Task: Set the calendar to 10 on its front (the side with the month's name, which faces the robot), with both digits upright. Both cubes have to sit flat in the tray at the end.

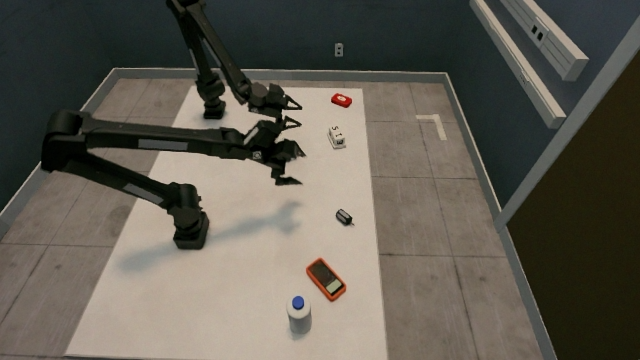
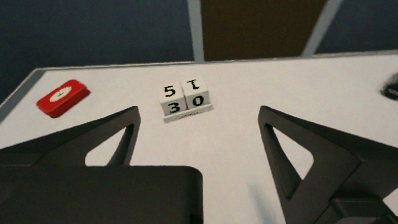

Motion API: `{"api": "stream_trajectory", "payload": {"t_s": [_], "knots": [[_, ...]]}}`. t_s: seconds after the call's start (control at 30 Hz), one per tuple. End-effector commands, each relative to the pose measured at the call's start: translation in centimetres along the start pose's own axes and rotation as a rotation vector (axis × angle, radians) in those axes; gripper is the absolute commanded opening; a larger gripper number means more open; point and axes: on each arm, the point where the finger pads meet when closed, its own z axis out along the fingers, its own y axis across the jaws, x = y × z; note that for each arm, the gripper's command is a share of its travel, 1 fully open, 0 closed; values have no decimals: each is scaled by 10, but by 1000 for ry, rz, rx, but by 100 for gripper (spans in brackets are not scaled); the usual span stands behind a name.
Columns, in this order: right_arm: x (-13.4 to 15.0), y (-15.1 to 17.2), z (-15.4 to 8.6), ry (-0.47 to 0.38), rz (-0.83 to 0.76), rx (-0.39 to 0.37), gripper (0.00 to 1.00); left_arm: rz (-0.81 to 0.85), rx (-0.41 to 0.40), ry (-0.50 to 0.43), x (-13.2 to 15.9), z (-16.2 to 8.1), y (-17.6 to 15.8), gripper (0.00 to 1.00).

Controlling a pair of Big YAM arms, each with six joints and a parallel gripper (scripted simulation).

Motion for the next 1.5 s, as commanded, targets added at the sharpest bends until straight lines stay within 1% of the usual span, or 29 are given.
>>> {"api": "stream_trajectory", "payload": {"t_s": [0.0, 0.23, 0.3, 0.33, 0.37, 0.53, 0.57, 0.6, 0.7, 0.77, 1.0, 1.03, 1.07, 1.1, 1.13, 1.23, 1.37, 1.43, 1.47], "knots": [[6, 38, -11, -55, -205, -121, 100, -70, -37, -55, -12, 24, -5, 100], [40, 102, -42, -142, -493, -350, 100, -123, -143, -108, 4, 57, 1, 100], [40, 102, -42, -142, -493, -350, 100, -123, -143, -108, 4, 57, 1, 100], [38, 118, -48, -168, -538, -388, 100, -126, -159, -116, 6, 62, 2, 100], [52, 120, -55, -179, -582, -421, 100, -137, -176, -125, 9, 67, 3, 100], [77, 151, -83, -249, -712, -565, 100, -167, -242, -154, 19, 86, 8, 100], [81, 155, -88, -258, -726, -587, 100, -170, -251, -157, 20, 89, 9, 100], [74, 165, -95, -282, -729, -608, 100, -171, -257, -159, 21, 90, 9, 100], [81, 170, -97, -273, -725, -632, 100, -167, -253, -160, 23, 88, 4, 100], [80, 166, -94, -263, -713, -617, 100, -169, -251, -161, 21, 85, 7, 100], [80, 166, -94, -263, -713, -617, 100, -168, -251, -160, 21, 85, 7, 100], [80, 166, -94, -263, -713, -617, 100, -146, -254, -155, 15, 83, 8, 89], [80, 166, -94, -263, -713, -617, 100, -126, -260, -145, 16, 85, 10, 77], [80, 166, -94, -263, -713, -617, 100, -93, -267, -128, 19, 91, 13, 69], [80, 166, -94, -263, -713, -617, 100, -35, -272, -99, 25, 97, 13, 69], [80, 166, -94, -263, -713, -617, 100, 109, -264, -25, 20, 117, 14, 69], [80, 166, -94, -263, -713, -617, 100, 289, -224, 94, 11, 149, 19, 69], [80, 166, -94, -263, -713, -617, 100, 289, -224, 94, 11, 149, 19, 69], [80, 166, -94, -263, -713, -617, 100, 342, -211, 129, 9, 156, 21, 69]]}}
